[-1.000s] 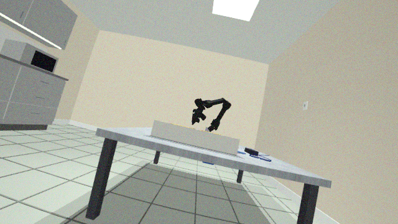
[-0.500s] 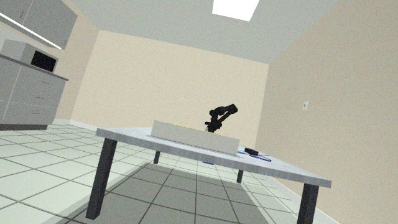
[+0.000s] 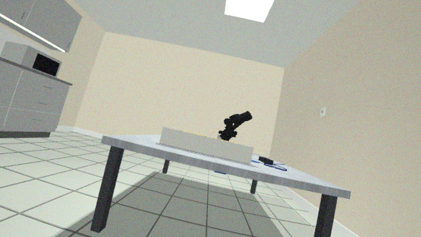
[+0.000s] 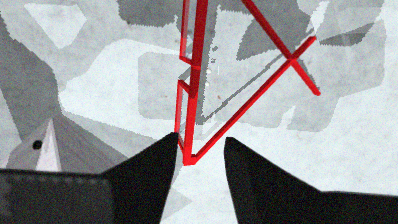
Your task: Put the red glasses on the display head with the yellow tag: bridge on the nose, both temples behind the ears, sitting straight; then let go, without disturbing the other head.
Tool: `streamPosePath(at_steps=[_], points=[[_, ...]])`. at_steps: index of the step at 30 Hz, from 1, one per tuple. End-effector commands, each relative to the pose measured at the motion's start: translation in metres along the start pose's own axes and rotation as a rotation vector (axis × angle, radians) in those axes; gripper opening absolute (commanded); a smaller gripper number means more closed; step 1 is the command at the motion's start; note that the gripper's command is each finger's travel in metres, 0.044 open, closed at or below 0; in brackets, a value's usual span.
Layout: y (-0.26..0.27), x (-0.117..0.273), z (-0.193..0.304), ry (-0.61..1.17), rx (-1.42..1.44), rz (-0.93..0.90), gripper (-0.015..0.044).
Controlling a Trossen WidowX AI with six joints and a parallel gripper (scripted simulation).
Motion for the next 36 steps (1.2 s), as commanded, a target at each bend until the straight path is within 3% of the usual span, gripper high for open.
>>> streamPosePath(at_steps=[1, 36], points=[[0.001, 0.0, -0.001, -0.005, -0.007, -0.005, 0.012], [0.006, -0.048, -0.003, -0.005, -0.007, -0.005, 0.012]])
Point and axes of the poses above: the point midway between the two fingers, 35 mm back from their tips, its own x axis back along the fingers, its own y axis across the jaws, z = x × y, the point moved 4 cm from there along x, back along the fingers, and after that the axes turned 8 degrees about x, right-handed, at the moved point
